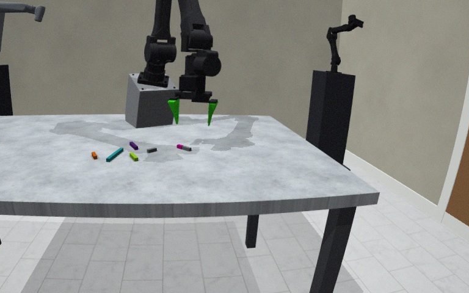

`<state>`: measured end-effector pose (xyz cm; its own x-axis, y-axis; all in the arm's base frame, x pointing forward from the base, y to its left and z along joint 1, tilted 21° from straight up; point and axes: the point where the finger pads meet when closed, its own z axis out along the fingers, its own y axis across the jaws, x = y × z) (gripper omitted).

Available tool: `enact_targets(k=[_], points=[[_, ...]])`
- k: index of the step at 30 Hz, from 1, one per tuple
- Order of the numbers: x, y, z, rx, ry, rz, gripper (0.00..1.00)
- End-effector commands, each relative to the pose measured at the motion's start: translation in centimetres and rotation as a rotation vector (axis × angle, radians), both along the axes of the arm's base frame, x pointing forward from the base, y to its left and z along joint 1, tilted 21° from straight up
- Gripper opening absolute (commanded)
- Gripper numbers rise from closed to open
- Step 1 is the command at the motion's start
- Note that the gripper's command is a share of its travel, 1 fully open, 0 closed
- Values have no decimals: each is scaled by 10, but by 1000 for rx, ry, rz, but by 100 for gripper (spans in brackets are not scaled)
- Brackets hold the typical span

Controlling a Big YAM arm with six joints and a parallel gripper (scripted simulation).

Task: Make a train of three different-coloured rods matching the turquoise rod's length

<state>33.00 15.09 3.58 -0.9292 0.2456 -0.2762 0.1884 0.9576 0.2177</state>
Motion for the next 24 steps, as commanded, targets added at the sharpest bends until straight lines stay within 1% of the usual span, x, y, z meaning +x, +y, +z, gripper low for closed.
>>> enact_targets(k=[1,2,6,7,10,11,12,13,15,16,17,18,20,22,24], points=[[14,12,15,47,-26,-73,100],[16,14,12,70,-14,-141,100],[17,11,20,79,-27,-150,100],[17,17,15,98,-12,-204,100],[15,16,13,96,-6,-204,100],[16,18,11,115,6,-263,100],[16,18,14,118,2,-262,100],[16,19,12,136,12,-315,100],[16,19,18,143,4,-315,100],[17,21,14,158,14,-361,100],[16,21,14,156,17,-360,100],[16,21,9,165,31,-401,100],[14,22,8,185,44,-462,100],[14,23,14,208,39,-496,100],[15,22,14,216,39,-514,100]])
